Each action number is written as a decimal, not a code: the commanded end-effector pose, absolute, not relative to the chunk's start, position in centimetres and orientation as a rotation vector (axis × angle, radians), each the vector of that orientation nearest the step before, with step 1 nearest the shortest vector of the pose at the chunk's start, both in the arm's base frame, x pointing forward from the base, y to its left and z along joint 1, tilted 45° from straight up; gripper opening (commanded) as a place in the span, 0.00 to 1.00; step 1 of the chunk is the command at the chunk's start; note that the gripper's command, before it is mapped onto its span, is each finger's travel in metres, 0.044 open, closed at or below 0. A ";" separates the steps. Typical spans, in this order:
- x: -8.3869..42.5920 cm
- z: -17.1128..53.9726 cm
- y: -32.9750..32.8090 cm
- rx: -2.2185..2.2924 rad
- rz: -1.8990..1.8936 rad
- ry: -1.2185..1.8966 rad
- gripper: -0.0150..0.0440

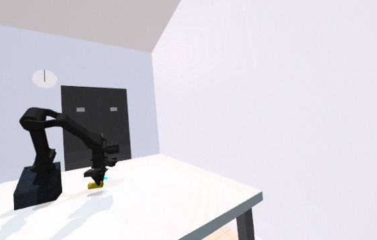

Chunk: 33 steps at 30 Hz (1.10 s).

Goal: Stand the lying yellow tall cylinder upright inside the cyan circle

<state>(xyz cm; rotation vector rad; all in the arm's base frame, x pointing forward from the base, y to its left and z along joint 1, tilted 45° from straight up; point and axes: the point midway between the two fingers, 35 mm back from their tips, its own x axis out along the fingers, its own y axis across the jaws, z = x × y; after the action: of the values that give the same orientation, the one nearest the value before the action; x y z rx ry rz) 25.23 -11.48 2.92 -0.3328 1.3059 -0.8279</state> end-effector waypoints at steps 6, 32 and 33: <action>25.6 5.0 -9.3 -0.319 -0.827 1.300 0.43; 25.1 8.9 -4.7 -0.377 -0.783 1.328 0.43; 25.3 8.7 -4.4 -0.391 -0.769 1.337 0.43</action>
<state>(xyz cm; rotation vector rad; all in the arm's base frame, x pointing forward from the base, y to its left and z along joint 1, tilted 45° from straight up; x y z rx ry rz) 24.87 -5.22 8.97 -0.3544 1.3112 -0.8118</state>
